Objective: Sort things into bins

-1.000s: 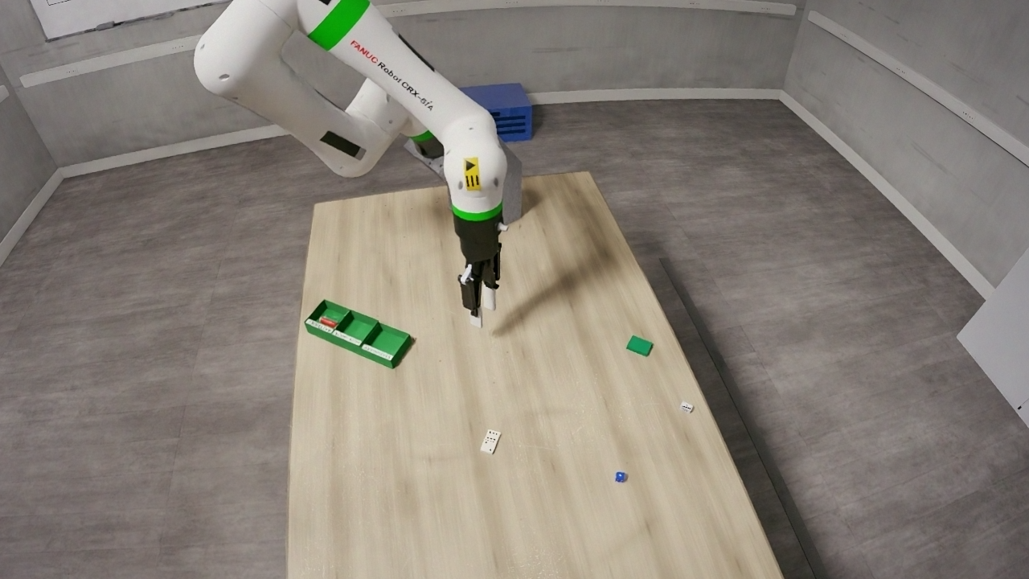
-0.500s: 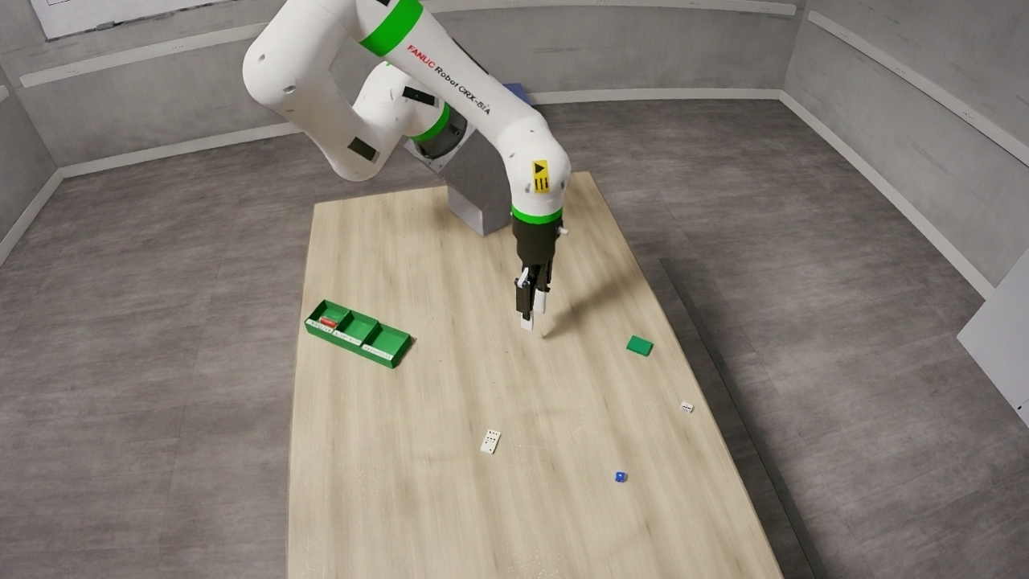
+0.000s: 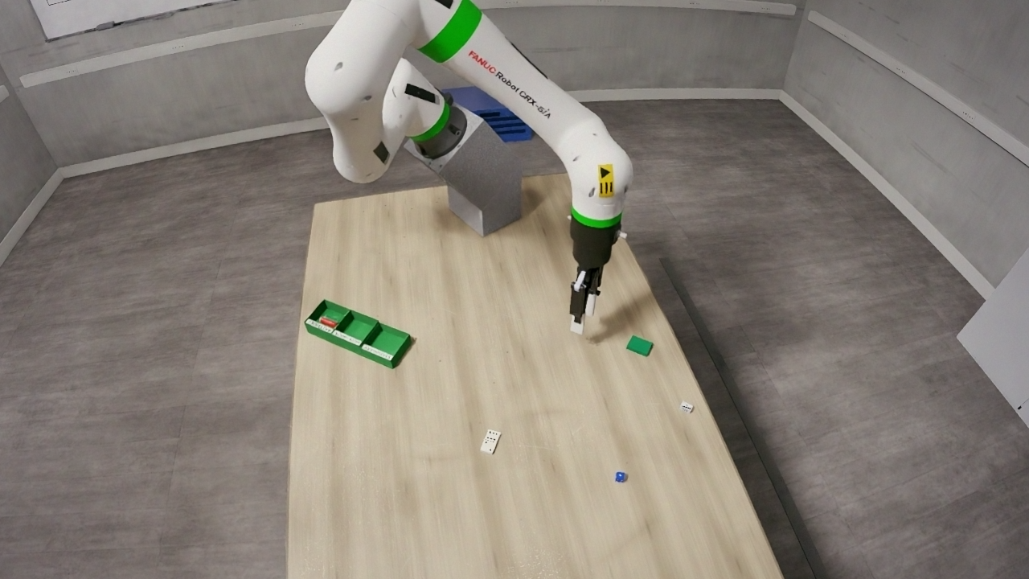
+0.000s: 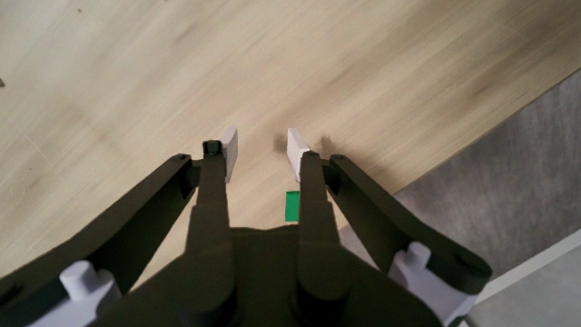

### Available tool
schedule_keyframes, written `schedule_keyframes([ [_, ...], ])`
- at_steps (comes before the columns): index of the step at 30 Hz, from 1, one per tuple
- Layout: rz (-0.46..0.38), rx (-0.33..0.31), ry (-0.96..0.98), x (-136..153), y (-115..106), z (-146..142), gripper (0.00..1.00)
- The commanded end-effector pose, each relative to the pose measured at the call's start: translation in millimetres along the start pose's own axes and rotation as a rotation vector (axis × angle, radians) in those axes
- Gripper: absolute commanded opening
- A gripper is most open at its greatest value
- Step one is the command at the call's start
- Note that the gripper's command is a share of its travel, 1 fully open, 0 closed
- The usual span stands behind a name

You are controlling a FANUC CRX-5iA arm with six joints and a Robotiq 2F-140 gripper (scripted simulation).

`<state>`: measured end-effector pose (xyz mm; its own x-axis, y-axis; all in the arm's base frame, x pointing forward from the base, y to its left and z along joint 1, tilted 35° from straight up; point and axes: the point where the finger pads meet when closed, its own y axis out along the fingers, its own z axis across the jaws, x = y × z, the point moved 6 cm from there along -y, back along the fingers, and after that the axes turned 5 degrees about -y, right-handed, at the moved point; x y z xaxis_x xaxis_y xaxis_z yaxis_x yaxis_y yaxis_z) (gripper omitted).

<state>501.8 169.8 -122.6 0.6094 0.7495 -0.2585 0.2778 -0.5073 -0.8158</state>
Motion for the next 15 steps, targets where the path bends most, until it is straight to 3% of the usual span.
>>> schedule_keyframes([
  [1, 0.007, 0.002, 0.0, 38.9, 0.9, 11.3, 0.4],
  [5, 0.007, 0.002, 0.0, 70.5, 0.7, 22.0, 0.4],
  [7, 0.007, 0.002, 0.0, 70.5, 0.7, 22.0, 0.4],
  [15, 0.007, 0.002, 0.0, 133.6, 0.2, 43.6, 0.4],
])
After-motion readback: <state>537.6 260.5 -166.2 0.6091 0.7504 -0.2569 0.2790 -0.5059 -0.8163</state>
